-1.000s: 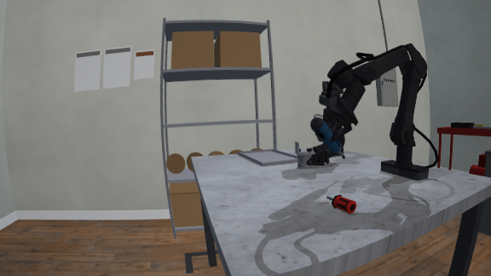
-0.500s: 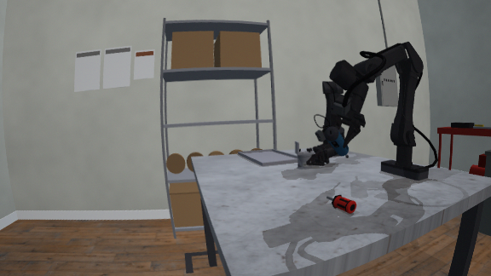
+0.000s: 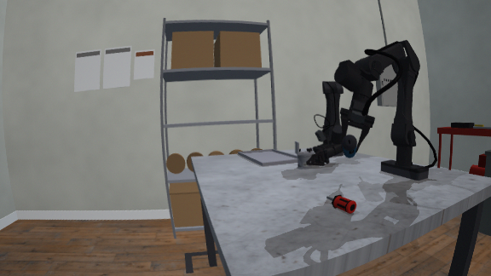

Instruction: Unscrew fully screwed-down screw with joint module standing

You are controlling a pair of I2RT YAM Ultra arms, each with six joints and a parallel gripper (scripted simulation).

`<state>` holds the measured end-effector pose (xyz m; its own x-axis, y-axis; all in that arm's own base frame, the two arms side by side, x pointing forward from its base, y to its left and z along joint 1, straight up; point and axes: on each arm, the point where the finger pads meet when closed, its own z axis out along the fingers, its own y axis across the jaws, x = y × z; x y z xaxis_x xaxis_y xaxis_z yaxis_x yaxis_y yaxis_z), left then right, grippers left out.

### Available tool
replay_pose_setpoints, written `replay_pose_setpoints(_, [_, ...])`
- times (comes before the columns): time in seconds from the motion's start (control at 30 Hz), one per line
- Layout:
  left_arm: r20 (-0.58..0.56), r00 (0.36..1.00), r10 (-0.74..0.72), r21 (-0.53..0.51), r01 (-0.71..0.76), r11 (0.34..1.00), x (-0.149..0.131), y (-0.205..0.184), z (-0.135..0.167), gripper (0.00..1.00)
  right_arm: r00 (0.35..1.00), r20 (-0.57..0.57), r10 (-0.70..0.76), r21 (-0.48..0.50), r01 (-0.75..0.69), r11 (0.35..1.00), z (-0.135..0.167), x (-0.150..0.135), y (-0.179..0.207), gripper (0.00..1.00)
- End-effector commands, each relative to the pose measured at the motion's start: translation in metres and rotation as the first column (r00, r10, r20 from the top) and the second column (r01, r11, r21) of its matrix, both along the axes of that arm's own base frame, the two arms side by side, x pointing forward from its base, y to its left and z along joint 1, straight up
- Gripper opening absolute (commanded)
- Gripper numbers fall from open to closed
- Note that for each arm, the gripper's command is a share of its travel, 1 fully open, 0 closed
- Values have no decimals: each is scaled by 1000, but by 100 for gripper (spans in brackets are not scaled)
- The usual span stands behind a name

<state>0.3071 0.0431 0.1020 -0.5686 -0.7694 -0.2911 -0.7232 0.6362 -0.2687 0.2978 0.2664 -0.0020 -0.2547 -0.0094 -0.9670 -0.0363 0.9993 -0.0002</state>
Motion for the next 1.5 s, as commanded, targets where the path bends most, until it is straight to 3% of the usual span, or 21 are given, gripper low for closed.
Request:
replay_pose_setpoints(0.0, [64, 998, 22, -3, -22, 1000, 10, 1, 25, 42, 1000, 5, -2, 10, 2, 1000, 3, 1, 1, 59])
replay_pose_setpoints(0.47, [-114, 964, 239, -51, -246, 968, -16, 38, 4, 42, 1000, 5, -2, 10, 2, 1000, 3, 1, 1, 59])
replay_pose_setpoints(0.63, [-78, 970, 231, -51, -235, 971, -15, 36, 14, 42, 1000, 5, -2, 10, 2, 1000, 3, 1, 1, 59])
replay_pose_setpoints(1.03, [-256, 867, 427, -67, -456, 887, -46, 66, -2, 42, 1000, 5, -2, 10, 2, 1000, 3, 1, 1, 59])
replay_pose_setpoints(1.2, [-221, 879, 422, -71, -446, 892, -45, 64, 8, 42, 1000, 5, -2, 10, 2, 1000, 3, 1, 1, 59])
replay_pose_setpoints(1.47, [-340, 774, 534, -63, -585, 808, -68, 81, -1, 42, 1000, 5, -2, 10, 2, 1000, 3, 1, 1, 59])
